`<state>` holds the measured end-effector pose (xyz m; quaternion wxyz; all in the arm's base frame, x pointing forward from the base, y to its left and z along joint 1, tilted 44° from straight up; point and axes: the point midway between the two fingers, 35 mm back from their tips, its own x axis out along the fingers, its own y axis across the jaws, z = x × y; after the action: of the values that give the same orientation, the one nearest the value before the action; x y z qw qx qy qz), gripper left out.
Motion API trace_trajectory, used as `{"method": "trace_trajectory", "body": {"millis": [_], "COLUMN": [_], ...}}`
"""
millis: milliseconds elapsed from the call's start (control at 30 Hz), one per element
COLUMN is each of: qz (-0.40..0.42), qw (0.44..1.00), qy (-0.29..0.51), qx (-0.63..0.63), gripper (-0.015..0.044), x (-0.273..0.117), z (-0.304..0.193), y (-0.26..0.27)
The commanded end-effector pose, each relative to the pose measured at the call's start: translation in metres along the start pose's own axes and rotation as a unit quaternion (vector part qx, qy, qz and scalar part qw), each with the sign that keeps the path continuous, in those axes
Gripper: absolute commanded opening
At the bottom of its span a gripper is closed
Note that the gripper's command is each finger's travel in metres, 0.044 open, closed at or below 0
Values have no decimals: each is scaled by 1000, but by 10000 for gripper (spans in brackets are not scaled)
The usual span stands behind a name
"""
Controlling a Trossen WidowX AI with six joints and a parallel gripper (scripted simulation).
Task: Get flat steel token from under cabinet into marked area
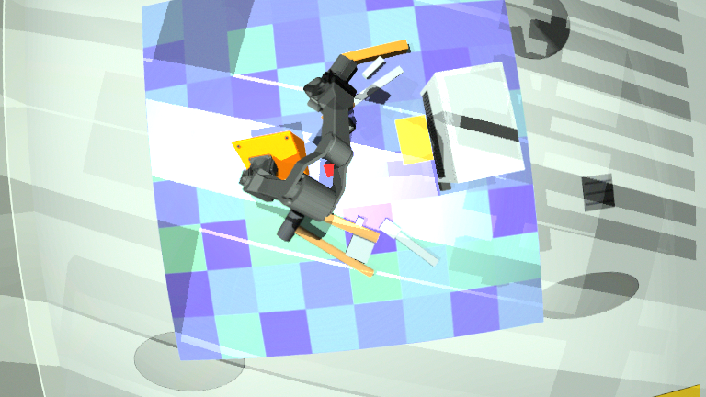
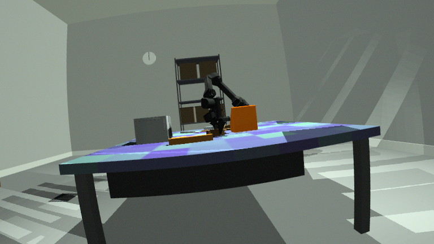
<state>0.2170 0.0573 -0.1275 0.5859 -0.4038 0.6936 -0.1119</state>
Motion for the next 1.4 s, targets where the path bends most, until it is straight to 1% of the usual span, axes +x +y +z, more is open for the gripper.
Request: {"method": "trace_trajectory", "body": {"millis": [0, 1367], "qz": [1, 1], "qw": [1000, 984], "qy": [-2, -2], "qx": [15, 175], "gripper": [0, 0], "x": [-1, -1], "z": [1, 1], "y": [1, 0]}}
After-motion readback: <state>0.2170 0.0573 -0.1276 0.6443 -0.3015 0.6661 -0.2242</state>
